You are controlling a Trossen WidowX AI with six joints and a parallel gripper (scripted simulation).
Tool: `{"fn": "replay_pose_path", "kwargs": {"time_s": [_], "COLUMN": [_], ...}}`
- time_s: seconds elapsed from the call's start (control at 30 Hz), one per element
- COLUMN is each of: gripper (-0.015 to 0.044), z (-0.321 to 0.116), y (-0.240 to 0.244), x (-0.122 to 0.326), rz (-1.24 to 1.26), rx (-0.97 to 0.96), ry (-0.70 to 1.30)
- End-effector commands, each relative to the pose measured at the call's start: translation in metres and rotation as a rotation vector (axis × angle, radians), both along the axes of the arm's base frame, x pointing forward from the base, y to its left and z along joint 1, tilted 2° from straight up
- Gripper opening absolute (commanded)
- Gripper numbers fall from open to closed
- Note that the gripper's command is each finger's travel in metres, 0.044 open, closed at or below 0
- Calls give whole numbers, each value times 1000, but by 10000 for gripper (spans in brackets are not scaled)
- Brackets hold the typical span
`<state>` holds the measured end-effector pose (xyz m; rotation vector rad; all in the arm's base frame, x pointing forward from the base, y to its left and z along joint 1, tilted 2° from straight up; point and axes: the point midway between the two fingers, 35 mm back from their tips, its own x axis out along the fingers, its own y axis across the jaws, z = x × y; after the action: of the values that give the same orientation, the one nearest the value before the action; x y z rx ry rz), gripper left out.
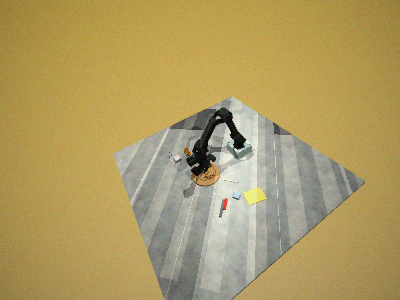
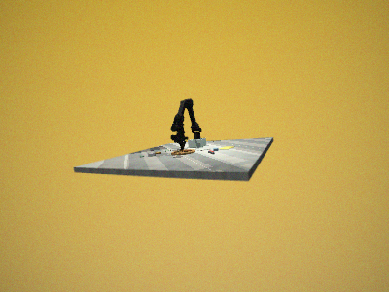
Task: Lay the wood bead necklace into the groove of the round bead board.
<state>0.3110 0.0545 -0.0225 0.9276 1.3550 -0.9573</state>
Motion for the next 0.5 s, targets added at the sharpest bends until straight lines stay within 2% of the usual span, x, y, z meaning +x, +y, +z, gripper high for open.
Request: {"fn": "replay_pose_path", "kwargs": {"time_s": [0.0, 0.47], "gripper": [0, 0], "z": [2, 2], "y": [2, 29], "x": [4, 41], "rz": [-5, -5], "rx": [-2, 0], "ry": [-1, -4]}}
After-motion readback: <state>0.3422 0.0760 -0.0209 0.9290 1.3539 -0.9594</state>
